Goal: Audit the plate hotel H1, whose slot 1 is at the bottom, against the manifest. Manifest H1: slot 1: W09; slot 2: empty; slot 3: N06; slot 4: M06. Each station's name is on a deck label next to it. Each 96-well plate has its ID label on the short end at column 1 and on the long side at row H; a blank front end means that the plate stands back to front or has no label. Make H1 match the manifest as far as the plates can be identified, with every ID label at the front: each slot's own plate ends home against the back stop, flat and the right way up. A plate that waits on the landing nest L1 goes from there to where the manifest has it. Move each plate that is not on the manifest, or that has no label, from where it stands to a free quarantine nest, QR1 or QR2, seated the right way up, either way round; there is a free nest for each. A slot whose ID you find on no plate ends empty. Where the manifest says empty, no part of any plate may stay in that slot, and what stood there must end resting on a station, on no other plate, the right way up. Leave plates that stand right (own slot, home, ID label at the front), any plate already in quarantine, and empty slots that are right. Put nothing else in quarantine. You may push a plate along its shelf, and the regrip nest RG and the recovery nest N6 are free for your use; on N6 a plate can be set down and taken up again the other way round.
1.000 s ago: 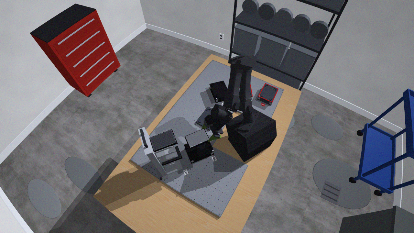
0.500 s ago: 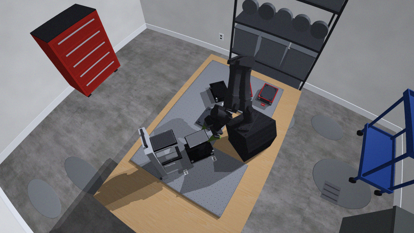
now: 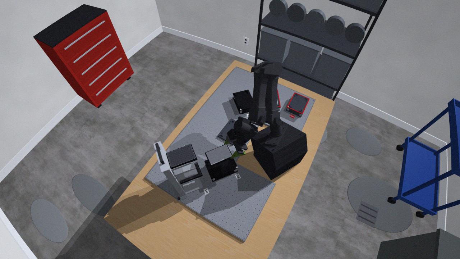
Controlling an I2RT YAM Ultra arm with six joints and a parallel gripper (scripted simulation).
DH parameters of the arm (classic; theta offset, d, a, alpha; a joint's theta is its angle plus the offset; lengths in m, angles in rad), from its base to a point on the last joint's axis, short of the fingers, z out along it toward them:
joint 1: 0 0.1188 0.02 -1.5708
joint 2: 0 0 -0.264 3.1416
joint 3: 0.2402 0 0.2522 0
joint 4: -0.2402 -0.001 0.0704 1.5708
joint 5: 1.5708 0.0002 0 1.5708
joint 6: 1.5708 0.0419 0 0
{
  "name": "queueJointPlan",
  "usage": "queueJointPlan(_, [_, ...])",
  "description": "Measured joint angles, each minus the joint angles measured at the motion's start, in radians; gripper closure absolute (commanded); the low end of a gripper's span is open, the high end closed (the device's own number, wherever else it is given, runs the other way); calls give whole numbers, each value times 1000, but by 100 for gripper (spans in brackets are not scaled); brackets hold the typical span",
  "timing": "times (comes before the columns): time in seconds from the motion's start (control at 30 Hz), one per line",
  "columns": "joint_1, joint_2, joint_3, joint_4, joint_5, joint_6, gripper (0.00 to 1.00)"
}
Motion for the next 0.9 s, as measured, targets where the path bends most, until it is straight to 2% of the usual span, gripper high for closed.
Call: queueJointPlan(0.9, [-40, 82, -33, 122, -27, -31, 15])
